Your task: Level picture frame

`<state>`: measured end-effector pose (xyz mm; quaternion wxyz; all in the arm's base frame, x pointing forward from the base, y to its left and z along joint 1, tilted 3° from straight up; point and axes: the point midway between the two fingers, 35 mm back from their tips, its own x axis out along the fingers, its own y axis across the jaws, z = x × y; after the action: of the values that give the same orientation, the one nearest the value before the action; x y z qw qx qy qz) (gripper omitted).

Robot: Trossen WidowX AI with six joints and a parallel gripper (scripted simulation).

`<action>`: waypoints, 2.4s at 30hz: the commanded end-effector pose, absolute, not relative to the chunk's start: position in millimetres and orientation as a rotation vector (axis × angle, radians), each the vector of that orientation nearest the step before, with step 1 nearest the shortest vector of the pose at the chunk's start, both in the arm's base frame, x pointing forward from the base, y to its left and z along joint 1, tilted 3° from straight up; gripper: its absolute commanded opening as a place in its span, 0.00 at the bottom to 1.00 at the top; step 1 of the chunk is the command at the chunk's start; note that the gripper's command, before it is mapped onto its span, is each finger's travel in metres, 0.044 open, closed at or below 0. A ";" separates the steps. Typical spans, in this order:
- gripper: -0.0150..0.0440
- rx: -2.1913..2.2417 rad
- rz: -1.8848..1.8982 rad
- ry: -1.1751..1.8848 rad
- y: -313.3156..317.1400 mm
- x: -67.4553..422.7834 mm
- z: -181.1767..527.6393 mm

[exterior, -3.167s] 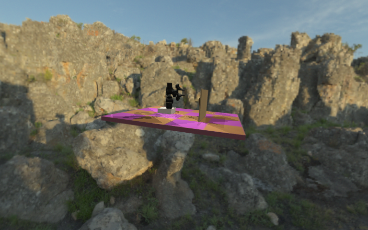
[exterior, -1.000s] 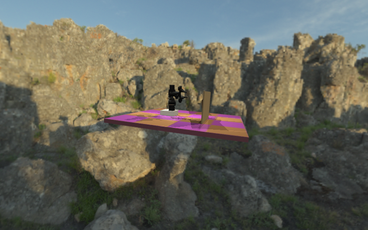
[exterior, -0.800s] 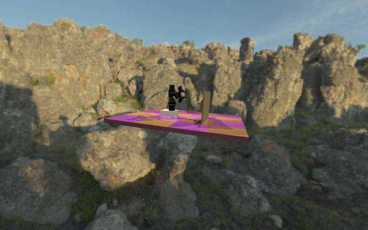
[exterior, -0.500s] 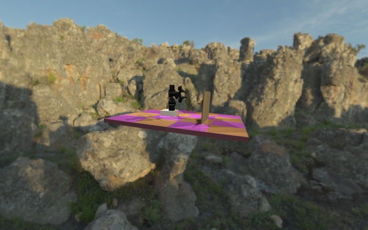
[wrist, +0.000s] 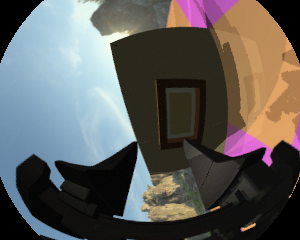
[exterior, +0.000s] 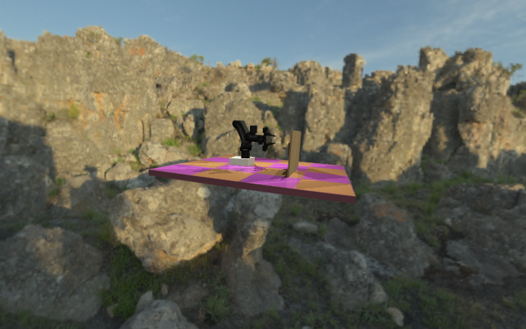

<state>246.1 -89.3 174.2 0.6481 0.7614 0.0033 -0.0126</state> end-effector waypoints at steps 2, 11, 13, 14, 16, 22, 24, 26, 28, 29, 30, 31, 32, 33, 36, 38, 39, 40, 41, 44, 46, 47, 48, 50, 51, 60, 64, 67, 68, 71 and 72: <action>0.69 1.715 -0.037 0.009 -83.4 252.2 162.8; 0.69 1.715 -0.037 0.009 -83.2 253.5 162.8; 0.69 1.715 -0.037 0.009 -83.2 253.5 162.8; 0.69 1.715 -0.037 0.009 -83.2 253.5 162.8; 0.69 1.715 -0.037 0.009 -83.4 254.5 163.1; 0.69 1.715 -0.036 0.007 -86.7 280.3 167.5; 0.69 1.715 -0.035 0.007 -87.3 293.8 167.7; 0.69 1.715 -0.034 0.006 -87.0 308.1 166.5; 0.69 1.715 -0.032 0.005 -85.7 322.8 163.8; 0.69 1.716 -0.032 0.004 -84.9 328.7 162.4; 0.69 1.716 -0.032 0.004 -84.3 332.2 161.4; 0.69 1.716 -0.032 0.004 -84.1 333.4 161.0; 0.69 1.716 -0.032 0.004 -84.1 333.4 161.0; 0.69 1.716 -0.032 0.004 -84.1 333.4 161.0; 0.69 1.716 -0.032 0.004 -84.1 333.4 161.0; 0.69 1.716 -0.032 0.004 -84.1 333.4 161.0; 0.69 1.716 -0.032 0.004 -84.1 333.4 161.0; 0.69 1.716 -0.032 0.004 -84.1 333.4 161.0; 0.69 1.716 -0.032 0.004 -84.1 333.4 161.0; 0.69 1.716 -0.032 0.004 -84.1 333.7 161.0; 0.69 1.716 -0.031 0.004 -84.2 335.0 161.1; 0.69 1.716 -0.031 0.004 -84.2 336.0 161.2; 0.69 1.716 -0.031 0.004 -84.3 337.2 161.3; 0.69 1.716 -0.031 0.004 -84.5 340.2 161.5; 0.69 1.716 -0.031 0.004 -84.6 341.8 161.5; 0.69 1.716 -0.030 0.003 -84.9 356.2 161.7; 0.69 1.716 -0.030 0.002 -84.9 362.7 161.5; 0.69 1.716 -0.029 0.002 -84.8 367.6 161.3; 0.69 1.716 -0.029 0.002 -84.7 369.2 161.2; 0.69 1.716 -0.029 0.002 -84.6 373.0 160.9; 0.69 1.716 -0.029 0.002 -84.5 373.2 160.8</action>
<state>369.2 -83.7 159.2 0.6557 0.7548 0.0036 -0.0138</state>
